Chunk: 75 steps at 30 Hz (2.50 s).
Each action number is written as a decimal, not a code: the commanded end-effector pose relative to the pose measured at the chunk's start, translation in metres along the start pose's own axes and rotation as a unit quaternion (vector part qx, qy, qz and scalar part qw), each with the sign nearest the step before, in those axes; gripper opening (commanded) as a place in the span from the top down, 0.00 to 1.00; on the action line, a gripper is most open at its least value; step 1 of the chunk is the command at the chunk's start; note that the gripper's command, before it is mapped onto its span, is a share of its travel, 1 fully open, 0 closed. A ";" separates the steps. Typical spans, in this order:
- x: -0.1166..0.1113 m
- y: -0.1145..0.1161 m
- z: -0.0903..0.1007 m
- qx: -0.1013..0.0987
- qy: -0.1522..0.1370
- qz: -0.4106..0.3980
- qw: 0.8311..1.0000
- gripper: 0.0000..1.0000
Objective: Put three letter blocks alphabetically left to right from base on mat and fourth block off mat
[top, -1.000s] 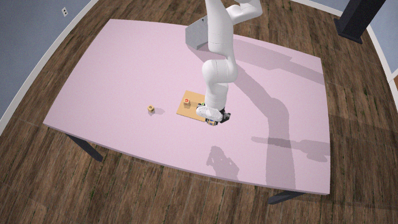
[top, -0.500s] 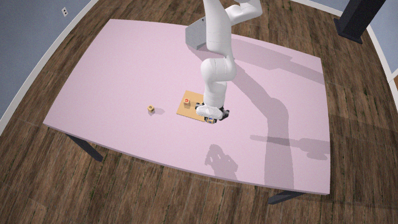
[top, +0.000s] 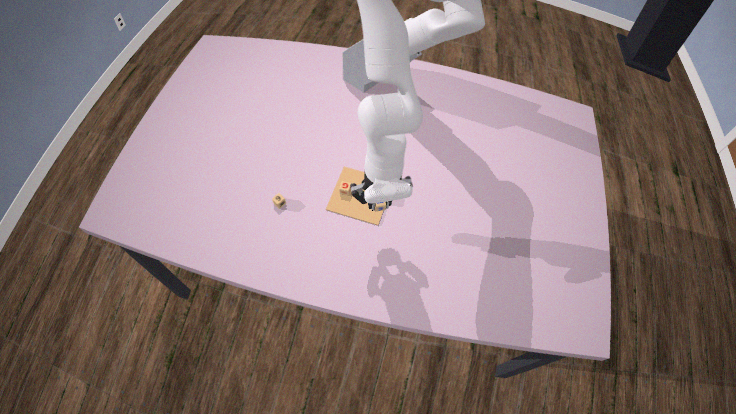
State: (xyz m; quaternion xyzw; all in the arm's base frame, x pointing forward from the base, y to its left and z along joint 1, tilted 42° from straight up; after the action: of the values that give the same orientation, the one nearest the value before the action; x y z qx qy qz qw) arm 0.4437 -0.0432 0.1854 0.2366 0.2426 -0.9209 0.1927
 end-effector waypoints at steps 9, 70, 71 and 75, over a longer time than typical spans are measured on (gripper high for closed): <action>0.045 0.010 0.000 -0.005 0.001 0.195 0.981 0.79; 0.100 0.016 -0.014 0.016 0.017 0.543 0.840 0.79; 0.099 0.016 -0.017 0.016 0.017 0.543 0.840 0.79; 0.099 0.016 -0.032 0.016 0.017 0.543 0.840 0.79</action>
State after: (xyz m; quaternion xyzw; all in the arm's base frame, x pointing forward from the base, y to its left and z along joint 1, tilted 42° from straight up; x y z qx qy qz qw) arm 0.3795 -0.0720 0.1073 0.3497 0.0592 -0.6738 0.6483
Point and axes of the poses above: the point where the finger pads meet when closed, its own z axis back along the fingers, its own y axis across the jaws, x = y × z, the point moved 8 cm from there along z, back along the fingers, and after that the axes turned 5 degrees about z, right-handed, at the moved point
